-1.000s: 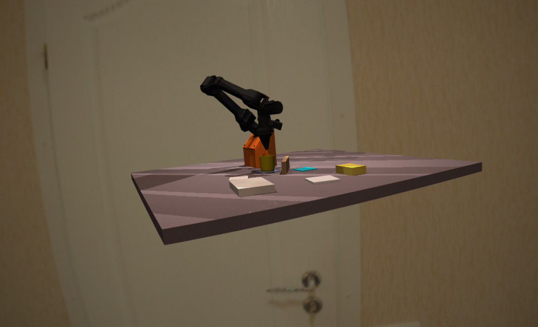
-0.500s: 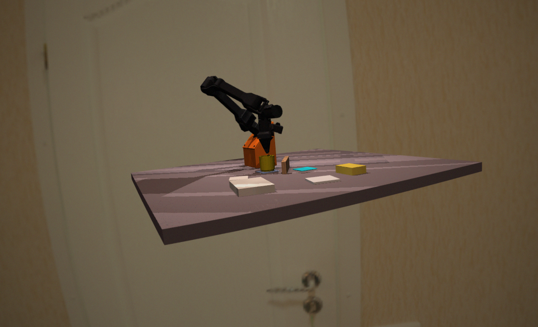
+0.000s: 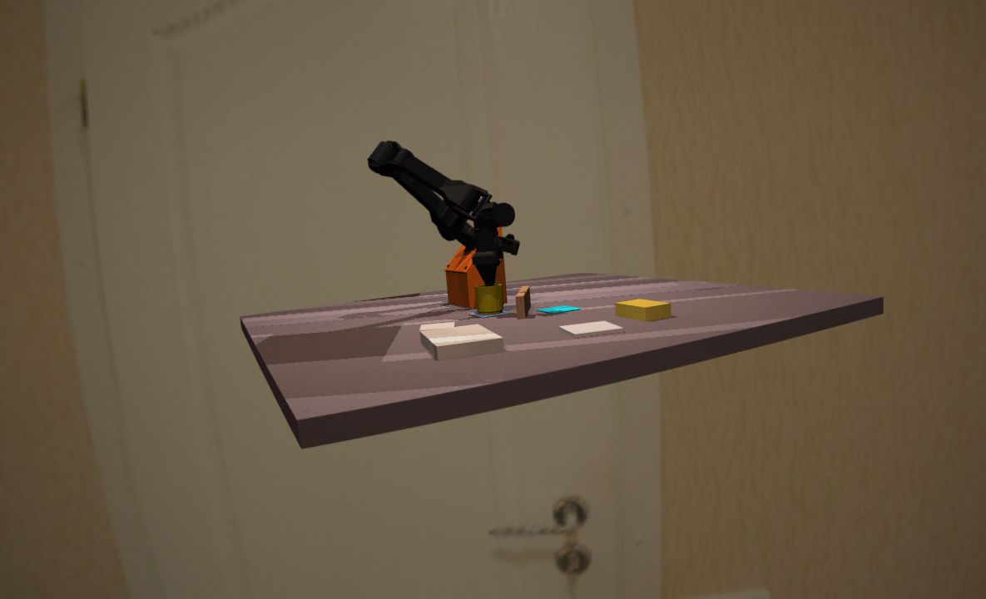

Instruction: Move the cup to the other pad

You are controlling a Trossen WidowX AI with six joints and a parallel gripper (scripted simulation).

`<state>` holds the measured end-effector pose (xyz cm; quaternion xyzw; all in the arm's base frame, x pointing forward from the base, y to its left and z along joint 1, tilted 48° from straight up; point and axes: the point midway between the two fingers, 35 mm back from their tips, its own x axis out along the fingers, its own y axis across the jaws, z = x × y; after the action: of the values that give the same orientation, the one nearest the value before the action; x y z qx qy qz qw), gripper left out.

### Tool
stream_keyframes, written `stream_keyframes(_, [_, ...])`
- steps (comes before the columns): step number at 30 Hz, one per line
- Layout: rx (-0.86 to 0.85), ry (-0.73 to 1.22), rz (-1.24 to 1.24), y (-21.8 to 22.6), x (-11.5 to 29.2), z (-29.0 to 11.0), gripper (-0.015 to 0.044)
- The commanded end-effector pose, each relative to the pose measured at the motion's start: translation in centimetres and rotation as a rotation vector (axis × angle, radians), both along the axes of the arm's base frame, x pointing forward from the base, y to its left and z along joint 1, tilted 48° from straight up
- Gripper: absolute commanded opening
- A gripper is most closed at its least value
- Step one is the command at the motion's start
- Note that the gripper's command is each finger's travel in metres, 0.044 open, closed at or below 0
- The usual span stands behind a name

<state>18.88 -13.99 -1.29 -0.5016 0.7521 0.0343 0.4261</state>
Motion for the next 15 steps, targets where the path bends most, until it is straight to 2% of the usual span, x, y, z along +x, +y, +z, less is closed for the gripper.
stream_keyframes(1, [-0.003,0.015,0.001,-0.5,-0.4,-0.5,0.0166])
stream_keyframes(15, [-0.009,0.016,0.000,-1.7,-0.8,-1.4,0.0166])
